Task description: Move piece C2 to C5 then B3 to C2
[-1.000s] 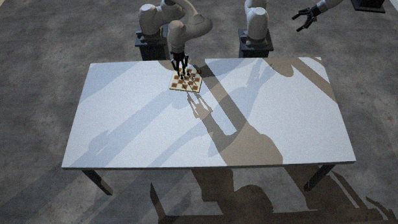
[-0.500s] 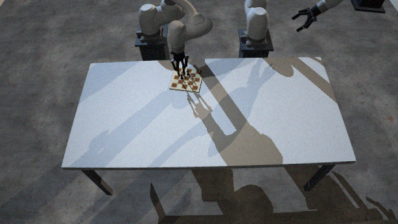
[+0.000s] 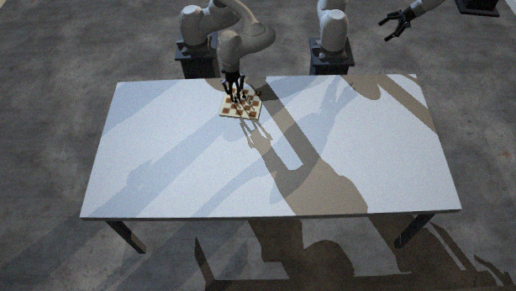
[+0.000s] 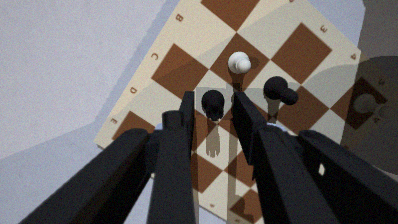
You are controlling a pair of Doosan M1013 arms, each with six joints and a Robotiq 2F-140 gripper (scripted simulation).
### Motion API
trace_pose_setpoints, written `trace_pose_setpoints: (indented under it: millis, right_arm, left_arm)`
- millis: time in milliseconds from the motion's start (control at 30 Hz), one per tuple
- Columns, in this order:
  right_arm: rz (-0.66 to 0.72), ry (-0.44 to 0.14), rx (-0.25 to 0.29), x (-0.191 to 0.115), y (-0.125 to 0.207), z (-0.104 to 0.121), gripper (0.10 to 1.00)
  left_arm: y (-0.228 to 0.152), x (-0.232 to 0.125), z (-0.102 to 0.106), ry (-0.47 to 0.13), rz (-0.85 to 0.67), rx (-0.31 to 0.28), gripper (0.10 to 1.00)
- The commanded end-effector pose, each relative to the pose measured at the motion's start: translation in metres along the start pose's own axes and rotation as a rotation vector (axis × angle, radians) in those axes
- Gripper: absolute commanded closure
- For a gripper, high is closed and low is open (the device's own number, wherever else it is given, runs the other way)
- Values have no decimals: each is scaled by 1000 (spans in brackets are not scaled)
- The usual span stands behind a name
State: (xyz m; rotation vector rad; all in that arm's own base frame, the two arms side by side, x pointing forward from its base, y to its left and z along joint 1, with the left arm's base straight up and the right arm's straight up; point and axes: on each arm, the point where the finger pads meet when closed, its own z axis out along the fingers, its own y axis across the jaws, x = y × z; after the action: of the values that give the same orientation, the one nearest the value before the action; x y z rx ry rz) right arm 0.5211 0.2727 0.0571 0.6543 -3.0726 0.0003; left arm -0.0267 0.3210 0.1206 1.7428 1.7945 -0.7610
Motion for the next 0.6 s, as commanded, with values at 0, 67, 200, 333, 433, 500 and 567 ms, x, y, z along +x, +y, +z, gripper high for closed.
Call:
trace_pose_setpoints:
  millis: [0, 67, 200, 333, 433, 500, 567]
  right_arm:
    - [0, -1, 0, -1, 0, 3, 799]
    - [0, -1, 0, -1, 0, 5, 799]
    - [0, -1, 0, -1, 0, 7, 799]
    - [0, -1, 0, -1, 0, 8, 799]
    - [0, -1, 0, -1, 0, 8, 799]
    - [0, -1, 0, -1, 0, 8, 799]
    - [0, -1, 0, -1, 0, 8, 799]
  left_arm:
    - [0, 0, 0, 1, 0, 0, 98]
    - [0, 0, 0, 1, 0, 0, 98]
    - [0, 0, 0, 1, 0, 0, 98]
    - [0, 0, 0, 1, 0, 0, 98]
    - [0, 0, 0, 1, 0, 0, 98]
    - [0, 0, 0, 1, 0, 0, 98]
    - [0, 0, 0, 1, 0, 0, 98]
